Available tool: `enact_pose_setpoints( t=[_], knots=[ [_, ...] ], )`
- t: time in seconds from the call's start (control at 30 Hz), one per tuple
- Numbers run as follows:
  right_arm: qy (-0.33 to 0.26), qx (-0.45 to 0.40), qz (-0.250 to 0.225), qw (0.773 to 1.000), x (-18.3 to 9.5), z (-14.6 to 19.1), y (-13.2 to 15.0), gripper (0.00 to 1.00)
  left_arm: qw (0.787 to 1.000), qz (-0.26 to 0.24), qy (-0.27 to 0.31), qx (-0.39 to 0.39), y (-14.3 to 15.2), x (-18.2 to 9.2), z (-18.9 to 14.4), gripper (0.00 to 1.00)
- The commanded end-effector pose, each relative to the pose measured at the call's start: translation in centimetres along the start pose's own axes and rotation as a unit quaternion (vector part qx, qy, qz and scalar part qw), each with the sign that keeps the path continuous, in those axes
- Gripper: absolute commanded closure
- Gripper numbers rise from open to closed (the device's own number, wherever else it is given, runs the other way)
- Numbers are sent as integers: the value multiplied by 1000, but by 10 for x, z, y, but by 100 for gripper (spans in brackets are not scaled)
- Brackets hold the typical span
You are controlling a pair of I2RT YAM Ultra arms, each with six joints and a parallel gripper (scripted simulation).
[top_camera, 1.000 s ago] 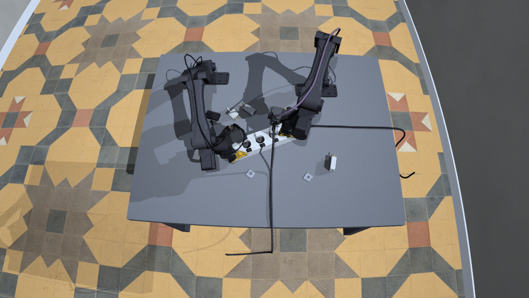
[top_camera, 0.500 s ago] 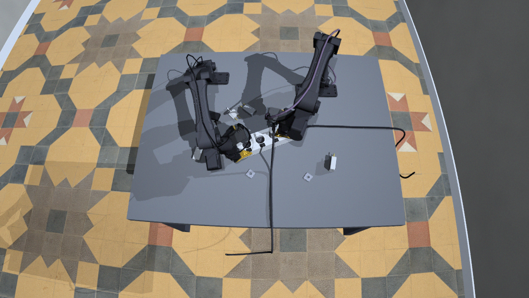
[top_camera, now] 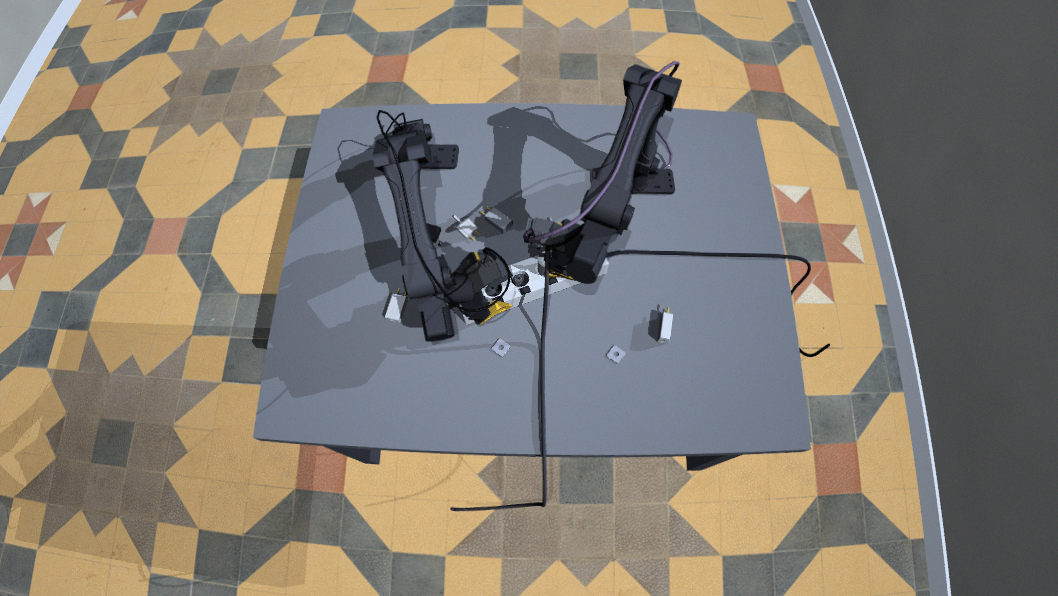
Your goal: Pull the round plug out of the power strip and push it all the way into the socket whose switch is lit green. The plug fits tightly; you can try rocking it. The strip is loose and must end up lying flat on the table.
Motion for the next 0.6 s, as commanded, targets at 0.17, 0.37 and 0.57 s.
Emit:
enact_pose_setpoints(
  t=[0.17,0.37,0.57],
  knots=[
    [19,-14,-6,1000,4,-8,-16,11,1000,-5,1,-3,-1,16,0,40],
    [18,-12,-7,1000,2,-7,-14,25,1000,-5,1,-3,-1,24,0,47],
    [14,-7,-9,1000,6,-6,-8,28,1000,-5,0,-1,-2,26,0,58]
  ],
)
Point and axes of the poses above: on each arm, the point where the finger pads meet when closed, its own x axis out along the fingers, its own z axis across the jaws, y = z × x, the point moved 1 cm from there along -x, back along the fingers, and after that the axes turned 13 degrees about -x, right-handed, at the moved point
